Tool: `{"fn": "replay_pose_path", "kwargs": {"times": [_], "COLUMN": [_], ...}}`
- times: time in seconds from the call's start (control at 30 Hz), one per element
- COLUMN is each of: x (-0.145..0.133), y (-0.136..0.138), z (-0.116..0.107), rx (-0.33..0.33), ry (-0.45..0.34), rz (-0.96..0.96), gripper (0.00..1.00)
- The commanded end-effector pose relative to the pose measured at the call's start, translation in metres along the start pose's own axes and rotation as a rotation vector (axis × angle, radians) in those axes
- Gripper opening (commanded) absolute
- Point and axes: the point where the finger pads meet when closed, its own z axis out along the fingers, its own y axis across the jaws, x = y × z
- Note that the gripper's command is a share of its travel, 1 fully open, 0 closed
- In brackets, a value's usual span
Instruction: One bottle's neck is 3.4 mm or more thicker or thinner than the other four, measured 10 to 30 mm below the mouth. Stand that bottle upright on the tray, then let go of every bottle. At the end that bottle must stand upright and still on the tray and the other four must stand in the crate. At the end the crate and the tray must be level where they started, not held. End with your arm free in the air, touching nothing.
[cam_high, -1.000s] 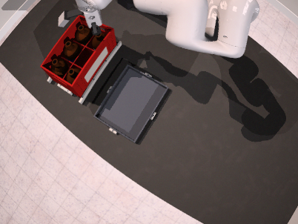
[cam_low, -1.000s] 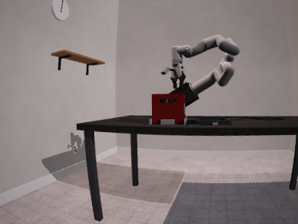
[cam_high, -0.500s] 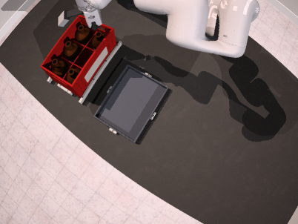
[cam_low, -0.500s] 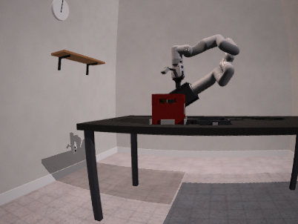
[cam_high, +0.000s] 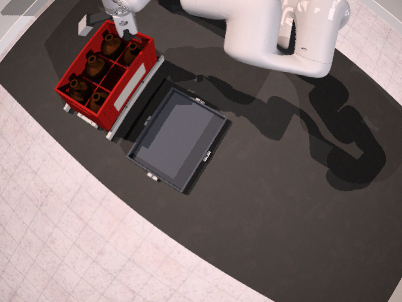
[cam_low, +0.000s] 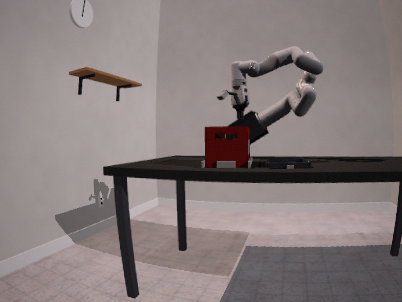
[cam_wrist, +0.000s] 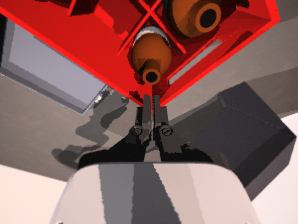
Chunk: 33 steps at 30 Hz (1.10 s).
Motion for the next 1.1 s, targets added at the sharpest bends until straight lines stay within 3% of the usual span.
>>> {"fn": "replay_pose_path", "kwargs": {"times": [0.0, 0.17, 0.3, 0.4, 0.43, 0.8, 1.07], "x": [0.001, 0.002, 0.044, 0.047, 0.063, 0.123, 0.127], "y": [0.000, 0.000, -0.001, -0.001, -0.001, 0.001, 0.002], "z": [-0.001, -0.001, -0.005, -0.005, -0.006, -0.001, -0.001], "rx": [-0.001, -0.001, -0.001, -0.001, -0.001, -0.001, -0.001], "ry": [0.003, 0.003, 0.004, 0.004, 0.004, 0.004, 0.003], "rz": [-0.001, -0.001, -0.001, -0.001, 0.000, -0.001, -0.001], "gripper": [0.00, 0.00, 0.00, 0.00, 0.00, 0.00, 0.00]}}
